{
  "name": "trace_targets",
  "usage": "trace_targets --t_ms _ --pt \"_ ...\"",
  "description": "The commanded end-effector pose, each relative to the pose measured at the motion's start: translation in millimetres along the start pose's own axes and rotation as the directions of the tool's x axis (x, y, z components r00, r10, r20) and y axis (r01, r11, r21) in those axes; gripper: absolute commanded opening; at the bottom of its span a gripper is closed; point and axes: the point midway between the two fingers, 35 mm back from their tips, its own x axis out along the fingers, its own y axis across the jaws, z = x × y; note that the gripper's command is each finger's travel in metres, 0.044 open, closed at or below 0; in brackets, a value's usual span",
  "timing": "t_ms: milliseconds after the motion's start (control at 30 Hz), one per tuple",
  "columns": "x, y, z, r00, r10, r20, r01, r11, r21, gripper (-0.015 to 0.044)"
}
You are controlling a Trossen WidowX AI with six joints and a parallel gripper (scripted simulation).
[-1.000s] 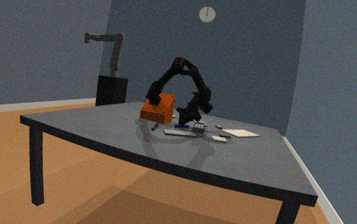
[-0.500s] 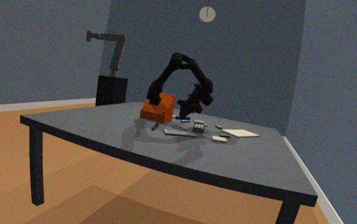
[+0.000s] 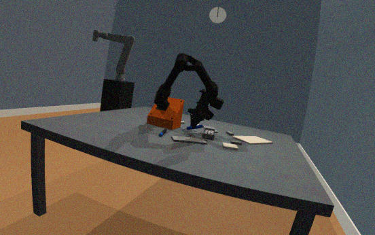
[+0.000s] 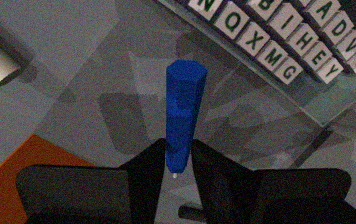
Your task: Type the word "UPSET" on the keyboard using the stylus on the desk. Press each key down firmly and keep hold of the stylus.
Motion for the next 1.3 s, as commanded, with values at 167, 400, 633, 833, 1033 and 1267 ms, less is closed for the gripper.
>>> trace_targets --t_ms 167,400,633,833,1033,1267 --pt "2 14 21 0.983 0.015 0.185 -0.032 0.996 0.087 0.0" --pt "-2 19 39 0.941 0.002 0.339 -0.058 0.986 0.154 0.0" --pt "-10 20 55 0.873 -0.031 0.486 -0.084 0.973 0.213 0.0" --pt "-21 17 65 0.796 -0.075 0.601 -0.104 0.961 0.257 0.0" --pt "-35 12 72 0.701 -0.131 0.701 -0.122 0.947 0.298 0.0" --pt "-54 4 74 0.571 -0.209 0.794 -0.14 0.928 0.345 0.0"
